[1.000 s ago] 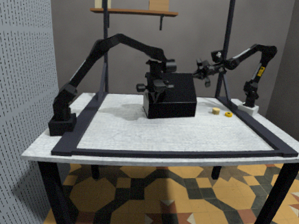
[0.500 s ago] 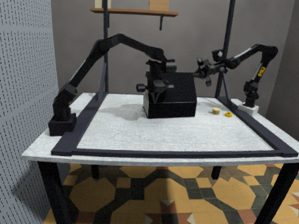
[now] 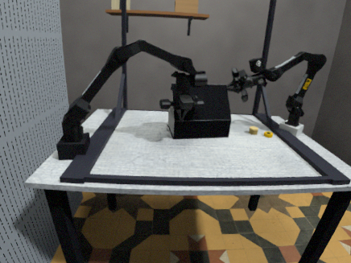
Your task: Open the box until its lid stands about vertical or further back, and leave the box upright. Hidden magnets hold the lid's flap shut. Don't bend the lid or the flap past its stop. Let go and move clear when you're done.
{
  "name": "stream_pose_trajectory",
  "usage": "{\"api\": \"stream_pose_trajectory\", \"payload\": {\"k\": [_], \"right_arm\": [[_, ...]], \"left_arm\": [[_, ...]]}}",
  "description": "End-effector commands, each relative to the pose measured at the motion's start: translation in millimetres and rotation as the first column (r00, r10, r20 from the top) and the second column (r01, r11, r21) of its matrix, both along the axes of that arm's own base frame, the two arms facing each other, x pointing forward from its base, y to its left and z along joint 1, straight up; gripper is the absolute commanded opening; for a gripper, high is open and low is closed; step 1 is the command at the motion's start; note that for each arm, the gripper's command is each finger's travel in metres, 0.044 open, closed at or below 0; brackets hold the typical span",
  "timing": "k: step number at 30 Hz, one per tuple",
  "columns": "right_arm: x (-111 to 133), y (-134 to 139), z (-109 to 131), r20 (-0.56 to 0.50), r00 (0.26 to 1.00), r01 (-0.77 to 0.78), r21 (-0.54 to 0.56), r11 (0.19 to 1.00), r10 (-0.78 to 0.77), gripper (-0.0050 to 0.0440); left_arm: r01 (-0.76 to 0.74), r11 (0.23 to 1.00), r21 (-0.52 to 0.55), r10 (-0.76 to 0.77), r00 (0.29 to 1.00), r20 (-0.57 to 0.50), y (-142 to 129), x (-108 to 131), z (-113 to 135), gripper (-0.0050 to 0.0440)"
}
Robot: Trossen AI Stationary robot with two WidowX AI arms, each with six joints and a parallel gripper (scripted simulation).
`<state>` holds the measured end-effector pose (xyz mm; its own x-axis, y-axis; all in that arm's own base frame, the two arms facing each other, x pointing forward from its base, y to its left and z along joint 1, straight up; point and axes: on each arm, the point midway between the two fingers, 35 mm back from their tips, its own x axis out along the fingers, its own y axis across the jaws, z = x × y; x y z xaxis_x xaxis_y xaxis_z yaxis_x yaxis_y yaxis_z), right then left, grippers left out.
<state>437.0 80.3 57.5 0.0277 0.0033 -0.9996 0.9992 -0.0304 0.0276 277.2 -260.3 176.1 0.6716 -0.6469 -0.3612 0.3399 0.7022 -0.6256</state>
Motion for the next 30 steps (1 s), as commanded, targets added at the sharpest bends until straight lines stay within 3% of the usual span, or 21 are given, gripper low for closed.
{"api": "stream_pose_trajectory", "payload": {"k": [1, 7, 16, 30], "right_arm": [[0.1, 1.3, 3.5, 0.007, 1.000, -0.001, 0.003, 1.000, 0.001, -0.0050], [0.6, 1.4, 7.3, 0.009, 1.000, -0.001, 0.003, 1.000, 0.001, -0.0050], [1.0, 1.5, 50.0, 0.016, 1.000, -0.001, 0.005, 1.000, 0.001, -0.0050], [-1.9, 0.9, 53.5, 0.006, 1.000, -0.001, 0.003, 1.000, 0.001, -0.0050]], "left_arm": [[0.004, 1.000, -0.012, -0.004, 1.000, 0.020, -0.9, 0.5, 7.8, 0.0004], [0.002, 1.000, -0.016, -0.001, 1.000, 0.019, -1.0, 0.9, 9.1, 0.0004], [0.002, 1.000, -0.016, -0.001, 1.000, 0.019, -1.0, 0.9, 9.1, 0.0004], [0.002, 1.000, -0.016, -0.001, 1.000, 0.019, -1.0, 0.9, 9.1, 0.0004]]}}
